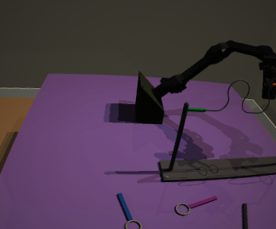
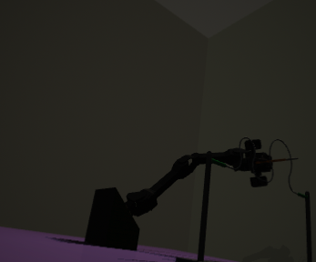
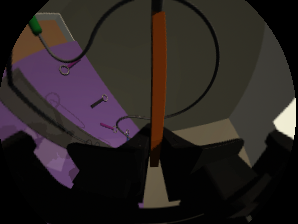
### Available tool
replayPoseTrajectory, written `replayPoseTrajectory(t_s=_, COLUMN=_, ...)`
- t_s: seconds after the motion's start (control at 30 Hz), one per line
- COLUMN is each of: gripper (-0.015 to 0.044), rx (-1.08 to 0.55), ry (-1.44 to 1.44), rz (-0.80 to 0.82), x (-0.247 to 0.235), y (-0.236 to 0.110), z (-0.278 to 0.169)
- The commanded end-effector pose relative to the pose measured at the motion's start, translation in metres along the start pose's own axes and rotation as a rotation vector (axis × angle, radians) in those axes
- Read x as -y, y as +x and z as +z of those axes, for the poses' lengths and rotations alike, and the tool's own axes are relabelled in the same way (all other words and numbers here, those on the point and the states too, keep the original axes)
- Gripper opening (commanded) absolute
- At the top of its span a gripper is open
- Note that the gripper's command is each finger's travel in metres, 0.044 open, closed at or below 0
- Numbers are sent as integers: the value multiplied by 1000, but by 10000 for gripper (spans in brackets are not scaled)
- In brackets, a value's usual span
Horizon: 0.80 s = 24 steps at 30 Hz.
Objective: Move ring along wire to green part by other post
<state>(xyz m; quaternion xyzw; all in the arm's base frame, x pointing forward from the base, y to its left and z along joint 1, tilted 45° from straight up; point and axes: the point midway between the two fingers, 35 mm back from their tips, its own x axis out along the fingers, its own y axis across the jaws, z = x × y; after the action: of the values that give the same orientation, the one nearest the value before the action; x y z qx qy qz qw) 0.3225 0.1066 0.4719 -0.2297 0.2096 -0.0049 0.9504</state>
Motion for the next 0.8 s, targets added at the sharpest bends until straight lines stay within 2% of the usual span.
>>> replayPoseTrajectory(t_s=0.0, gripper=-150, rx=4, ry=54, rz=28, x=0, y=-1, z=1)
replayPoseTrajectory(t_s=0.77, gripper=-150, rx=5, ry=316, rz=189, x=-10, y=-1, z=3)
